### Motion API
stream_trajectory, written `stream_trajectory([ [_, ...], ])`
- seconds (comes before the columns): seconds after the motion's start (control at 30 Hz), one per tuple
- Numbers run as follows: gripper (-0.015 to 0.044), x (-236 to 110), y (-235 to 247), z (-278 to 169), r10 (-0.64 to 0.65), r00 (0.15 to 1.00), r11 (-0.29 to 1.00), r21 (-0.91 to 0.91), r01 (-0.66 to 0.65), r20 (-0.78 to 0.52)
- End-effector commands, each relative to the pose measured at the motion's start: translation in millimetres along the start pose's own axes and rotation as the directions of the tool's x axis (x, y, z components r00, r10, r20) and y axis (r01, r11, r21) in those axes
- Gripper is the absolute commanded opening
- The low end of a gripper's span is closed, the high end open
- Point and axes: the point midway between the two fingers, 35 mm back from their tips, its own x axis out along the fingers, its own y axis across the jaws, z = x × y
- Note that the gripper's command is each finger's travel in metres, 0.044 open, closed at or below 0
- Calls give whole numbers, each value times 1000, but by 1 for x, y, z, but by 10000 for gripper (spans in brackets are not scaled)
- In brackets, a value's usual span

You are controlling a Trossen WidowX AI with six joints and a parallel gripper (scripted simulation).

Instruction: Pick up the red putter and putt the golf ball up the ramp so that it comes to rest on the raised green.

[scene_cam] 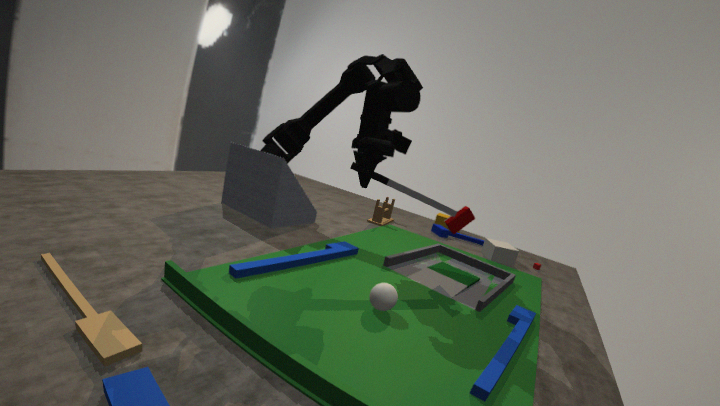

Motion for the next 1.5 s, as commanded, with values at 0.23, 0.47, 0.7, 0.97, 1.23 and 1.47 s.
stream_trajectory([
  [0.23,0,-7,-57,-51,-18,999,952,306,26,-30],
  [0.47,0,-9,-87,-92,-16,999,873,487,37,-47],
  [0.7,0,-8,-110,-137,-5,998,762,646,42,-59],
  [0.97,0,-6,-120,-161,3,998,696,717,42,-62],
  [1.23,0,25,-120,-162,3,998,696,717,42,-61],
  [1.47,0,34,-119,-163,3,998,696,717,41,-61],
])
